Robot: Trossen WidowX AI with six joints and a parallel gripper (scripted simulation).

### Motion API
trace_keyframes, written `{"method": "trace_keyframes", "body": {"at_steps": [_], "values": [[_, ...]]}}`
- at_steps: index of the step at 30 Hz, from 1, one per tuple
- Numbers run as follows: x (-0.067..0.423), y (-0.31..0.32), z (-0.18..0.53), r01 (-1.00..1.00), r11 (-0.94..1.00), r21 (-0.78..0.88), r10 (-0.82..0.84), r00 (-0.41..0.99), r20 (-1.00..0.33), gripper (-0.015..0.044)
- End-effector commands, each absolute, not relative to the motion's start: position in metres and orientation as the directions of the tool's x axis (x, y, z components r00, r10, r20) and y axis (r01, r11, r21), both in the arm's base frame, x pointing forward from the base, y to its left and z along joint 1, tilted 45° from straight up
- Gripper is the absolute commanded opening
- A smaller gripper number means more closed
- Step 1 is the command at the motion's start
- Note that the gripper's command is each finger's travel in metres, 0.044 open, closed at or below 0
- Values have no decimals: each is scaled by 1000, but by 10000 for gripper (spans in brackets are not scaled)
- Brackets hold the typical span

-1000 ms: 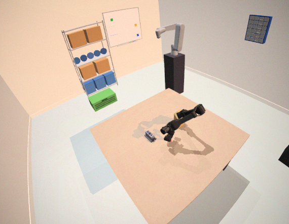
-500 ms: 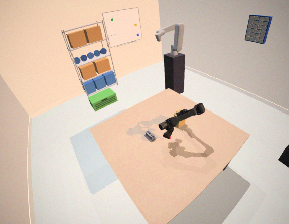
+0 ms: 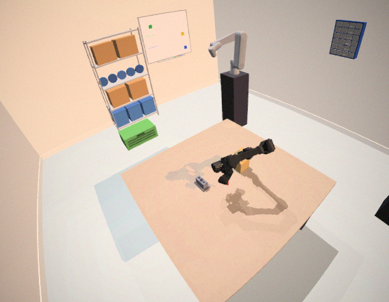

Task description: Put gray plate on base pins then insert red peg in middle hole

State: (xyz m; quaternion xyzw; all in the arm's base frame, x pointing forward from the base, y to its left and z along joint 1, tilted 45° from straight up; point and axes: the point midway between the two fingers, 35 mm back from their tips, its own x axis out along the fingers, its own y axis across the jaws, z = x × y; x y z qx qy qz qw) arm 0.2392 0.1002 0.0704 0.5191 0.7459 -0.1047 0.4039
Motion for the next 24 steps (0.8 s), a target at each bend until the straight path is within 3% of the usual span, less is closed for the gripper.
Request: {"method": "trace_keyframes", "body": {"at_steps": [1, 24], "values": [[251, 95, 67, 858, 439, 267, 687, -129, -715, 0], [305, 63, 37, 856, 440, 272, 683, -122, -720, 0]]}}
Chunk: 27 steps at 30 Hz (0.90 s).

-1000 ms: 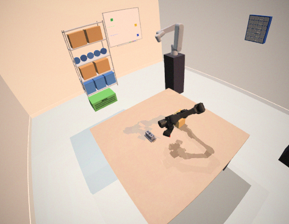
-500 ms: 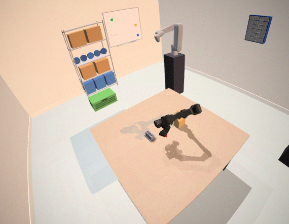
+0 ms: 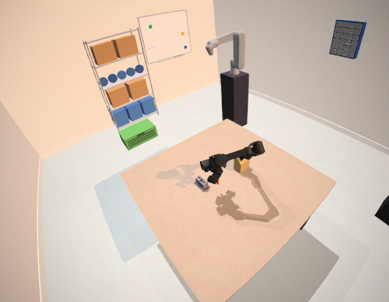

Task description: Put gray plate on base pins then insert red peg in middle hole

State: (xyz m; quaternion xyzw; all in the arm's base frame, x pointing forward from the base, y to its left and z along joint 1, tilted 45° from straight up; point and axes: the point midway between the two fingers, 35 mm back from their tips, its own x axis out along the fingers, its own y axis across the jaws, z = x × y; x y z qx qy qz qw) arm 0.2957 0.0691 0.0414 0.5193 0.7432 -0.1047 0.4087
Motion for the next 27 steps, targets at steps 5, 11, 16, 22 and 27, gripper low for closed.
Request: {"method": "trace_keyframes", "body": {"at_steps": [5, 11, 16, 22, 27], "values": [[315, 55, 28, 855, 440, 274, 683, -121, -720, 0], [326, 45, 17, 855, 440, 275, 683, -120, -720, 0], [334, 36, 7, 854, 441, 277, 683, -119, -720, 0], [343, 26, -6, 853, 441, 279, 684, -118, -720, 0], [350, 17, -18, 853, 441, 280, 685, -117, -719, 0]]}}
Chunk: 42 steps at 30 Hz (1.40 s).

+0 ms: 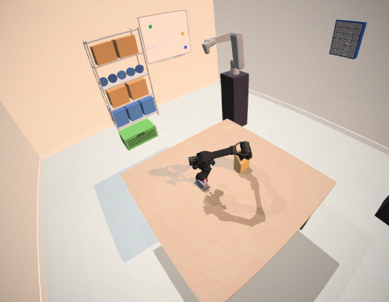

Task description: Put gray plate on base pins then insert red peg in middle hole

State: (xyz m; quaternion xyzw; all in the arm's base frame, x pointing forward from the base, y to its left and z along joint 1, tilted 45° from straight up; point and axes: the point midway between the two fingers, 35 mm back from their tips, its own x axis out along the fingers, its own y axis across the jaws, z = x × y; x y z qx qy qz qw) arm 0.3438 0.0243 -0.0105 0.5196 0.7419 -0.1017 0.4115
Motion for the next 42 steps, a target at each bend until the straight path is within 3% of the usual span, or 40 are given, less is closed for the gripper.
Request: {"method": "trace_keyframes", "body": {"at_steps": [1, 42], "values": [[351, 15, -20, 853, 441, 281, 685, -117, -719, 0], [362, -7, -50, 851, 441, 286, 688, -116, -716, 0]]}}
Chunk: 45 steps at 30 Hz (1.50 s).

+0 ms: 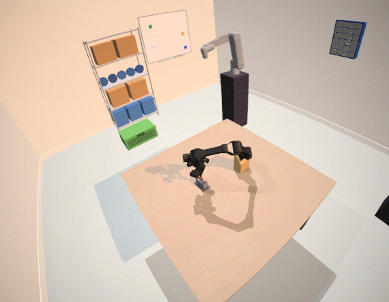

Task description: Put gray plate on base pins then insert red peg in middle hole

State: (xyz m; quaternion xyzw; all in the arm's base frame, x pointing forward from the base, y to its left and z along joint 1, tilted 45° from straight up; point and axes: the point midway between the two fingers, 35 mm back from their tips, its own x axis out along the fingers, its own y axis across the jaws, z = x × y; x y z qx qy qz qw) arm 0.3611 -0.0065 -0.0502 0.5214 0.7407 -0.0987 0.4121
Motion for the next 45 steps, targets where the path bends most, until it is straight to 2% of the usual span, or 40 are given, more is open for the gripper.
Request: {"method": "trace_keyframes", "body": {"at_steps": [1, 45], "values": [[362, -7, -50, 851, 441, 286, 688, -116, -716, 0], [361, 4, -62, 848, 445, 289, 685, -114, -719, 0]]}}
